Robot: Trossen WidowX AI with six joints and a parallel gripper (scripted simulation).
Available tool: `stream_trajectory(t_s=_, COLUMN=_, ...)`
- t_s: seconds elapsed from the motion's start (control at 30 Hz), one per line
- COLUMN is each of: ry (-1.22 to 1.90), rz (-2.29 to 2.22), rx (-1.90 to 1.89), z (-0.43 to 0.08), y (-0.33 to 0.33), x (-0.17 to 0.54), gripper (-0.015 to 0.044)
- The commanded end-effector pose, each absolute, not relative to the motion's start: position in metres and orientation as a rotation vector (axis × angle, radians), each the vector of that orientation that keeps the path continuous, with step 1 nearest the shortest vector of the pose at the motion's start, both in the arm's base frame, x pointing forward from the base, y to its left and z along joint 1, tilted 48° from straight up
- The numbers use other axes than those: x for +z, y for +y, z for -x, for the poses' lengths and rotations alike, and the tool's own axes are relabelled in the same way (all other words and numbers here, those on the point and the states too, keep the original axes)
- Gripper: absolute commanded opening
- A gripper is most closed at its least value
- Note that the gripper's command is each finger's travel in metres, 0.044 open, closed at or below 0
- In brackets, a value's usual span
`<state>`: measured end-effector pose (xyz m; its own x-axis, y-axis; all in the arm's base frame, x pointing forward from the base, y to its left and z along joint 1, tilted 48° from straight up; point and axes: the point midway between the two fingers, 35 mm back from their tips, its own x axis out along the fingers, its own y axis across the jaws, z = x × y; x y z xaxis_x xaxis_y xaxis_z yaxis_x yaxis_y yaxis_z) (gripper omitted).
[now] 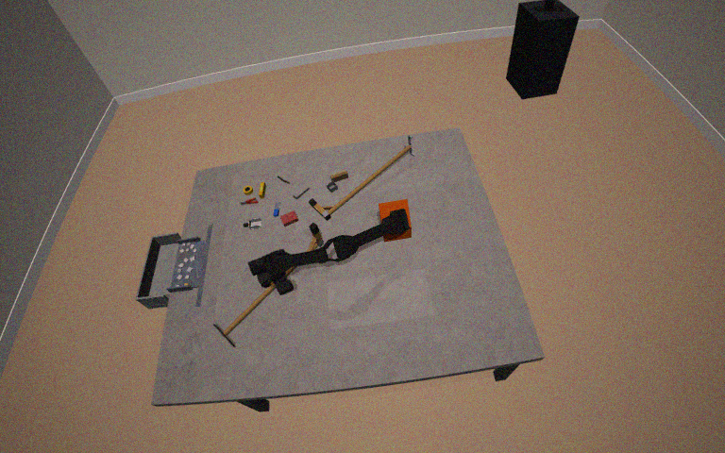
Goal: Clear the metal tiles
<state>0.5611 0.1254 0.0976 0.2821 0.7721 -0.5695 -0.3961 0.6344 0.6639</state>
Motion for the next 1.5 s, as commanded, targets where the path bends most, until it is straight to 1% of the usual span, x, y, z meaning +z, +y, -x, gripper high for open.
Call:
stream_trajectory(t_s=0.0, ry=1.022, rz=-0.438, rx=0.811, z=-0.563, y=0.123, x=0.087, gripper=0.0000)
stream_trajectory(t_s=0.6, ry=1.020, rz=-0.437, rx=0.811, z=-0.572, y=0.114, x=0.077, gripper=0.0000)
stream_trajectory(t_s=1.47, ry=1.020, rz=-0.437, rx=0.811, z=-0.573, y=0.114, x=0.077, gripper=0.0000)
